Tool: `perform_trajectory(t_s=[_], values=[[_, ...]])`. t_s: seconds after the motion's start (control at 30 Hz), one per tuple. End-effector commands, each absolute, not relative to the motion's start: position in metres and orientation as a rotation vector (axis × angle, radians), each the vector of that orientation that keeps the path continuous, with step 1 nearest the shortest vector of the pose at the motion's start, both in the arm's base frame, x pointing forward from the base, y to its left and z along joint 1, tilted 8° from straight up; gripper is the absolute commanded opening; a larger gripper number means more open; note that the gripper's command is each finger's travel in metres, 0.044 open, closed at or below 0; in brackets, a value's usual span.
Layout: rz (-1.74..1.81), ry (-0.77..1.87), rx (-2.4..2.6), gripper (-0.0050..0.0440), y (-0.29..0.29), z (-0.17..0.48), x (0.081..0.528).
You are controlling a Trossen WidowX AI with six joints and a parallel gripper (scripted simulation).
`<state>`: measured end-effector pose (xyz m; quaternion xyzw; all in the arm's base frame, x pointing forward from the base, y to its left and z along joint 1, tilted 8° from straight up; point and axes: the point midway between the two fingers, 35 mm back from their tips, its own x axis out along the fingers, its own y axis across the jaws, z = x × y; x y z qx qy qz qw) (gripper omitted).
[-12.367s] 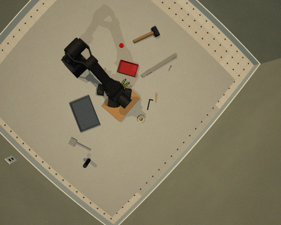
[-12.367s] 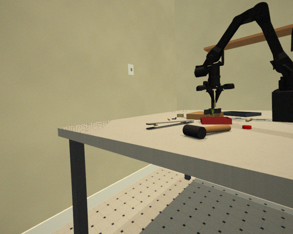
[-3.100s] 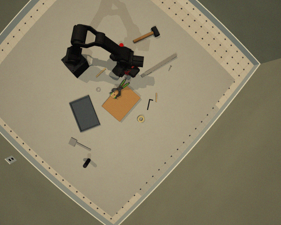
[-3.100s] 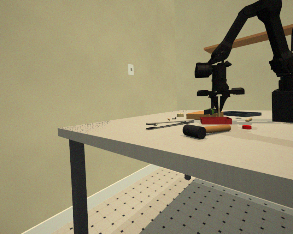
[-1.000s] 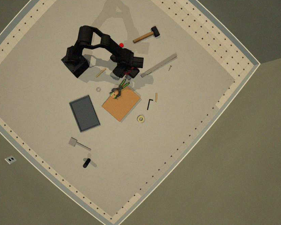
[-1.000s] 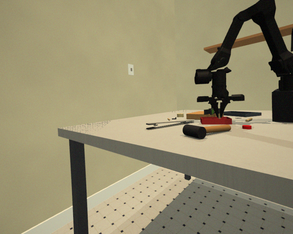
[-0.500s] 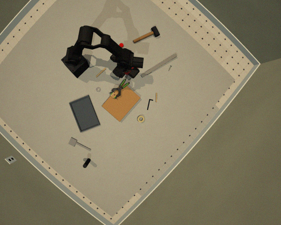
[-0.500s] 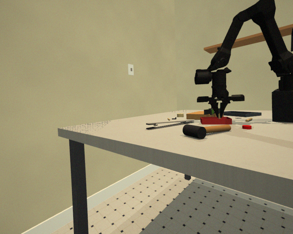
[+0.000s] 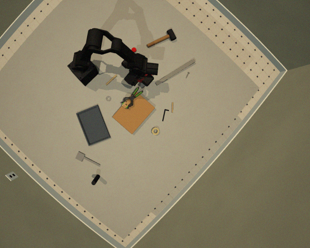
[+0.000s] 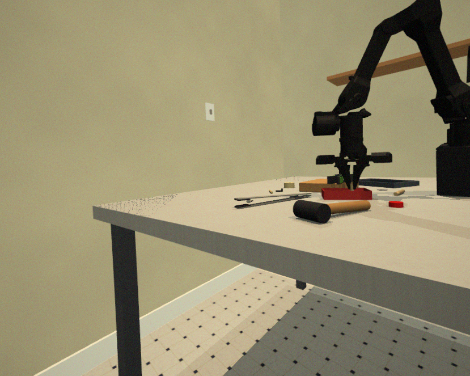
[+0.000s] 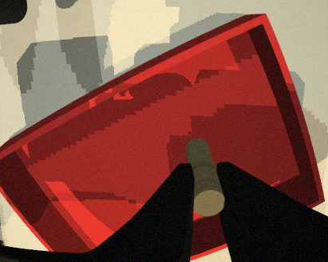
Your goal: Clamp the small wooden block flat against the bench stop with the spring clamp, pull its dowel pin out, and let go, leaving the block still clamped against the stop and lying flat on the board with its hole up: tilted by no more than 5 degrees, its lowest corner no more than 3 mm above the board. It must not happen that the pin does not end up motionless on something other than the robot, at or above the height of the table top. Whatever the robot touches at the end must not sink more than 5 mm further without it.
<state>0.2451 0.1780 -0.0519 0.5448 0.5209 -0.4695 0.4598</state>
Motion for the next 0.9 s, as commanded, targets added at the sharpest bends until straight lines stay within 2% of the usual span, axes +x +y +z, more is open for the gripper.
perform_trajectory(t_s=[0.0,0.1,0.4,0.87], values=[[-1.156,1.282,1.341,0.002,0.178,-0.0519,0.2451],[-1.156,1.282,1.341,0.003,0.178,-0.0519,0.2451],[-1.156,1.282,1.341,0.012,0.178,-0.0519,0.2451],[-1.156,1.282,1.341,0.012,0.178,-0.0519,0.2451]])
